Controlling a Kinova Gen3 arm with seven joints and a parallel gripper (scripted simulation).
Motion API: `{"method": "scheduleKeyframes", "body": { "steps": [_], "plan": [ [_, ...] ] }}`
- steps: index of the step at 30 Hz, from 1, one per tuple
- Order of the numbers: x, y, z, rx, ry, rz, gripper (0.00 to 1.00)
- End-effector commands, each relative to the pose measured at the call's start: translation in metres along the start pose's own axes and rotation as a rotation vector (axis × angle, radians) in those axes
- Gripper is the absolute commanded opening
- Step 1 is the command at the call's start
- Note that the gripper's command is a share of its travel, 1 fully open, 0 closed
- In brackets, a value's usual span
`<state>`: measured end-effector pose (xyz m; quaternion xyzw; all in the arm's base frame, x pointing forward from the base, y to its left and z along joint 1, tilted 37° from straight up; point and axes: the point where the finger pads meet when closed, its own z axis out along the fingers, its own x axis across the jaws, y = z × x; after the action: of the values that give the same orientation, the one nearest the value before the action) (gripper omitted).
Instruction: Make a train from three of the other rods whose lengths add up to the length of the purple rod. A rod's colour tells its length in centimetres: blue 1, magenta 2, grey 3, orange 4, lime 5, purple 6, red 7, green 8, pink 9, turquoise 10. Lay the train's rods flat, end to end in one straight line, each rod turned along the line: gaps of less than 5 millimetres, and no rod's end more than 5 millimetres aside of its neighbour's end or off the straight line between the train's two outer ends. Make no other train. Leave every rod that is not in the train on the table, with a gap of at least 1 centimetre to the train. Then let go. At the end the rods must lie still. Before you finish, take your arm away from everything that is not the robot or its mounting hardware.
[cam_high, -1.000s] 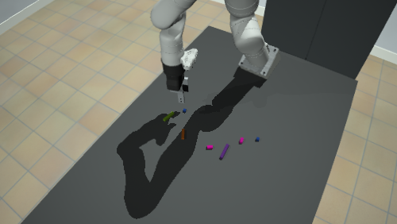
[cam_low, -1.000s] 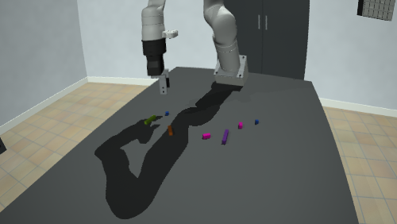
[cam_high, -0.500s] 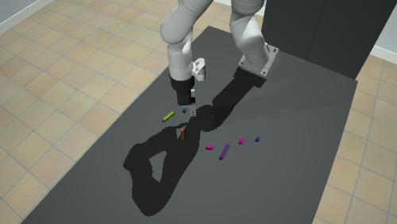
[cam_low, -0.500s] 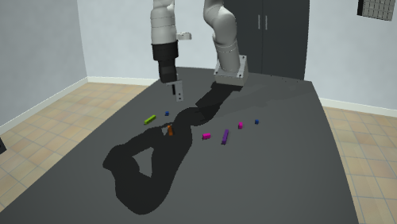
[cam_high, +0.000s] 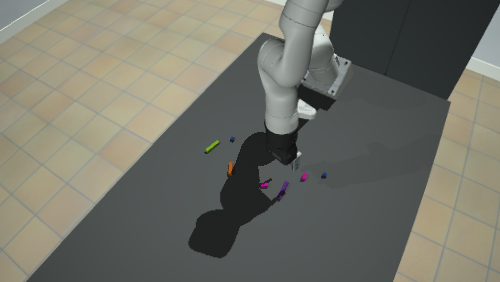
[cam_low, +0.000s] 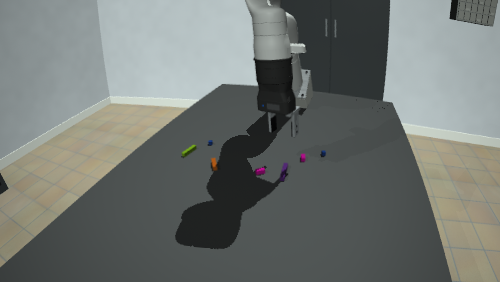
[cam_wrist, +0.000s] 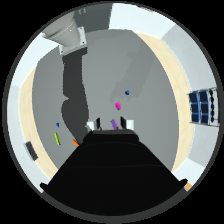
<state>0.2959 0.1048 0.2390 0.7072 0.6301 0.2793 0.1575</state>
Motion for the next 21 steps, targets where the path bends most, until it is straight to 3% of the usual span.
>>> {"method": "scheduleKeyframes", "body": {
  "steps": [1, 6, 11, 21],
  "plan": [
    [0.026, -0.013, 0.0, -0.009, -0.021, -0.141, 1.0],
    [0.056, -0.046, 0.007, -0.003, -0.039, -0.355, 1.0],
    [0.071, -0.07, 0.013, 0.002, -0.055, -0.497, 1.0],
    [0.077, -0.083, 0.016, 0.004, -0.065, -0.572, 1.0]
  ]
}}
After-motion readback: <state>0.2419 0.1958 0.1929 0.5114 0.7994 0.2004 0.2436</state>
